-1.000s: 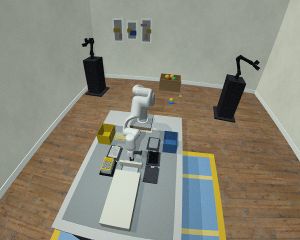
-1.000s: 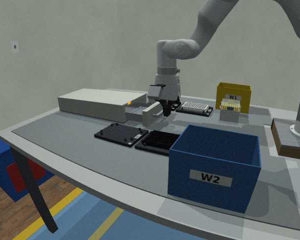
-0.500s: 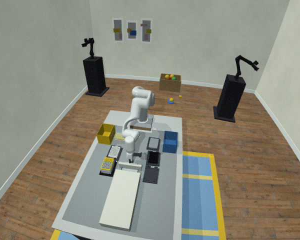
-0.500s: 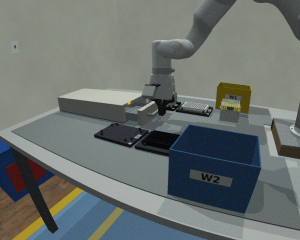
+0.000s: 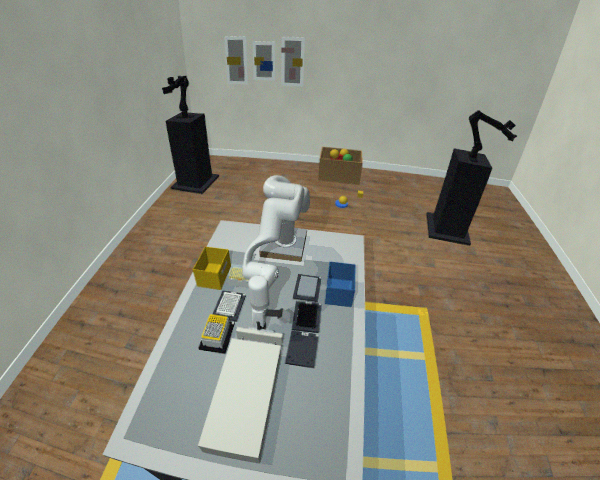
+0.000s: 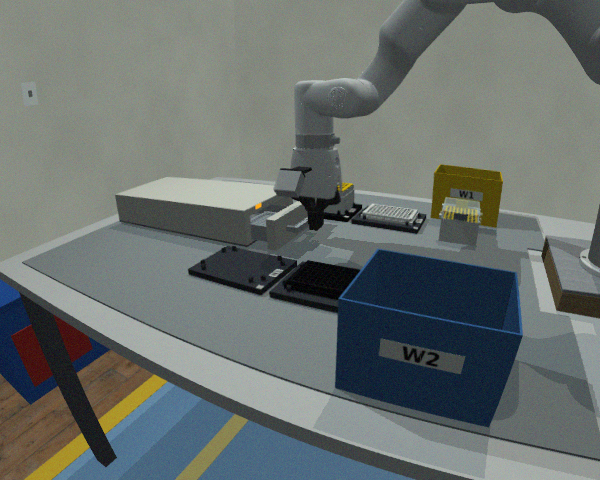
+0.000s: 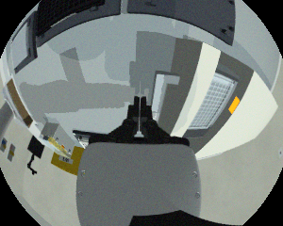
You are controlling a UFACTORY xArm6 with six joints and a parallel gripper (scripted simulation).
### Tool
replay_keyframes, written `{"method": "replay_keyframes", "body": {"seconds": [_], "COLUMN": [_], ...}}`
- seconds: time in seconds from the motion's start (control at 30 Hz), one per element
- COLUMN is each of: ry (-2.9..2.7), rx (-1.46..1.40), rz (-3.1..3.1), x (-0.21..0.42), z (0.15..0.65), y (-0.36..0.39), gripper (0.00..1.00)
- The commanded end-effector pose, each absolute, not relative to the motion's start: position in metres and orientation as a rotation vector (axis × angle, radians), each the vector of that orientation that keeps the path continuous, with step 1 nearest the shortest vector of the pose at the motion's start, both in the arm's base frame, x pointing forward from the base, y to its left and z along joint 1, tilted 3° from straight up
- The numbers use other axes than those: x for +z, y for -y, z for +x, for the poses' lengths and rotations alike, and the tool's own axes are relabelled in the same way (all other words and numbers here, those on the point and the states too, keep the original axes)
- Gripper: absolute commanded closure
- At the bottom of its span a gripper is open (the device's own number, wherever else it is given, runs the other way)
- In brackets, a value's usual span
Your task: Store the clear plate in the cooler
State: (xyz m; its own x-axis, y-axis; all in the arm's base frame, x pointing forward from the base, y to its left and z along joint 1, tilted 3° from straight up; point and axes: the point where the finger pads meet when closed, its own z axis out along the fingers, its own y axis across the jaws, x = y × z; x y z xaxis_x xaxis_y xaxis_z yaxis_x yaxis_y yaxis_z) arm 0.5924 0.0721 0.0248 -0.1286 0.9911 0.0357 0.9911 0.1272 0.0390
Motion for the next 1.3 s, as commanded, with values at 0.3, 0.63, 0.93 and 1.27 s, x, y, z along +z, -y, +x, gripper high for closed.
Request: {"method": "replay_keyframes", "body": {"seconds": [0.3,0.63,0.93,1.27], "ry": [2.36,2.36,2.36,2.36], "rx": [-0.089,-0.089,-0.089,-0.09], "rz": [-2.075,-2.075,-2.075,-2.075], "x": [0.028,0.029,0.029,0.03], "z": [0.613,0.625,0.637,0.647], "y": [-0.075,-0.076,-0.078,-0.079], "gripper": [1.0,1.0,1.0,1.0]}}
